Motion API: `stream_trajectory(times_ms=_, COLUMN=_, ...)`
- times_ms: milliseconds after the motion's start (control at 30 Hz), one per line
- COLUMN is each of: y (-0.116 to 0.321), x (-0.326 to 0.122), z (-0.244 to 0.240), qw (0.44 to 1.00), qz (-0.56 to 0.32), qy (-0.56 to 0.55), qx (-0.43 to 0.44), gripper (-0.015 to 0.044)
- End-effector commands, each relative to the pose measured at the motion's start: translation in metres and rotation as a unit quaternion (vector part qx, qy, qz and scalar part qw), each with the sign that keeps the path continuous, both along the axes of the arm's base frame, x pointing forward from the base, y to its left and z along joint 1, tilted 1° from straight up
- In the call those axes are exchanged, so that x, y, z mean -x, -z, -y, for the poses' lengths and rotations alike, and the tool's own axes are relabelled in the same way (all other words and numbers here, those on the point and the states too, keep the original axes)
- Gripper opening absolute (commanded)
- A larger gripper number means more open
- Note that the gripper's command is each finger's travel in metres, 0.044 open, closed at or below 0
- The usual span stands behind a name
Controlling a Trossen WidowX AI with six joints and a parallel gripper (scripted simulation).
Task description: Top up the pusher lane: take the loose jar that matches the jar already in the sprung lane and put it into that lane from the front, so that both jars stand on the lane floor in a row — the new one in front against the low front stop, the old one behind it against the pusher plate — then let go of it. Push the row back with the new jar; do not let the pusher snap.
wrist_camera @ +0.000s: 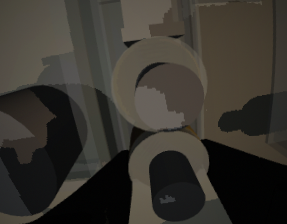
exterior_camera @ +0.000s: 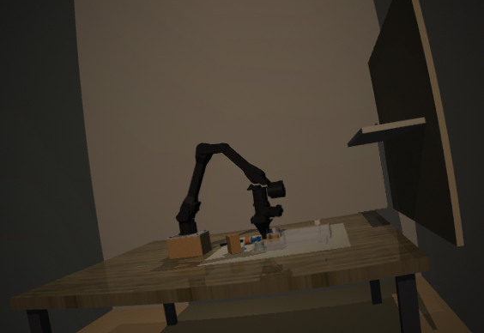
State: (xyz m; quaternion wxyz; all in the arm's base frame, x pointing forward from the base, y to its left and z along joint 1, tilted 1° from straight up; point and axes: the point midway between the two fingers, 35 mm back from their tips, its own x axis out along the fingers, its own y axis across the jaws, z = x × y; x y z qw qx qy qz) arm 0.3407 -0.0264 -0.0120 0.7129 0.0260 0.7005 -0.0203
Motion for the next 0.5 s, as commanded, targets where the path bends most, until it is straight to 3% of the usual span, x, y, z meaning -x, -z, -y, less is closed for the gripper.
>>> stream_trajectory(times_ms=0, y=-0.0002, x=-0.002, z=-0.0004, qw=1.0, qz=0.006, qy=0.002, qx=-0.001, gripper=0.0)
stream_trajectory(times_ms=467, y=0.0001, x=0.0021, z=0.0, qw=1.0, qz=0.006, qy=0.002, qx=-0.001, gripper=0.0)
